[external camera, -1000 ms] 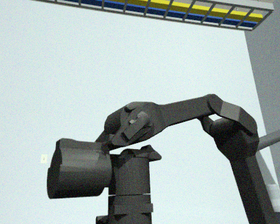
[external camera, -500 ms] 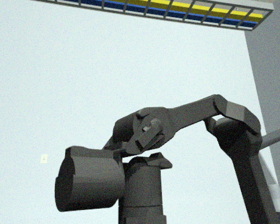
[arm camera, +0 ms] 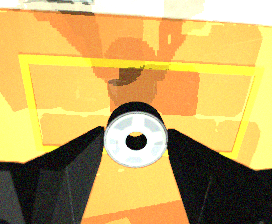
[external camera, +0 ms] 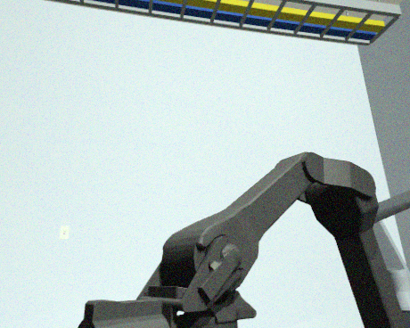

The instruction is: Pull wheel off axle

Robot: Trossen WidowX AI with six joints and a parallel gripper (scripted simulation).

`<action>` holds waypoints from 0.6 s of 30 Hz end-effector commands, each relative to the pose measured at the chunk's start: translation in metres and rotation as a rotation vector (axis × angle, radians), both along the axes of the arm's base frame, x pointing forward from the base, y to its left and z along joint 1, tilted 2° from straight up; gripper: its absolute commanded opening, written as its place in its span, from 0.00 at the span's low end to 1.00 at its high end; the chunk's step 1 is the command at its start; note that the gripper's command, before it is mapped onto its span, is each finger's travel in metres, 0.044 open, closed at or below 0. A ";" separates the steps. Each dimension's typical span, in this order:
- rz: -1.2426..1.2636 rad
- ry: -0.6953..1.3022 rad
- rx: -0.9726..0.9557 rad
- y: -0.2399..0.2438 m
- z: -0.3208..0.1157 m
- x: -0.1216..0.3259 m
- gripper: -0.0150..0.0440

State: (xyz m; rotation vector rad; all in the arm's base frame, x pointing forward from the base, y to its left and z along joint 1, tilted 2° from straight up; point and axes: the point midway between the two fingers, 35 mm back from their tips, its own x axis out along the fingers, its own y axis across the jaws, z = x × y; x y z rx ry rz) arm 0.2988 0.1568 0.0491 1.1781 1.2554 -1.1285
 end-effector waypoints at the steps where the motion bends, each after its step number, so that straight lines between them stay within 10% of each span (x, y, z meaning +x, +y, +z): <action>1: -0.004 0.008 0.001 -0.001 -0.026 -0.004 0.25; 7: -0.004 0.008 0.001 -0.001 -0.030 -0.005 0.25; 18: 0.000 0.009 -0.004 -0.001 -0.024 -0.004 0.74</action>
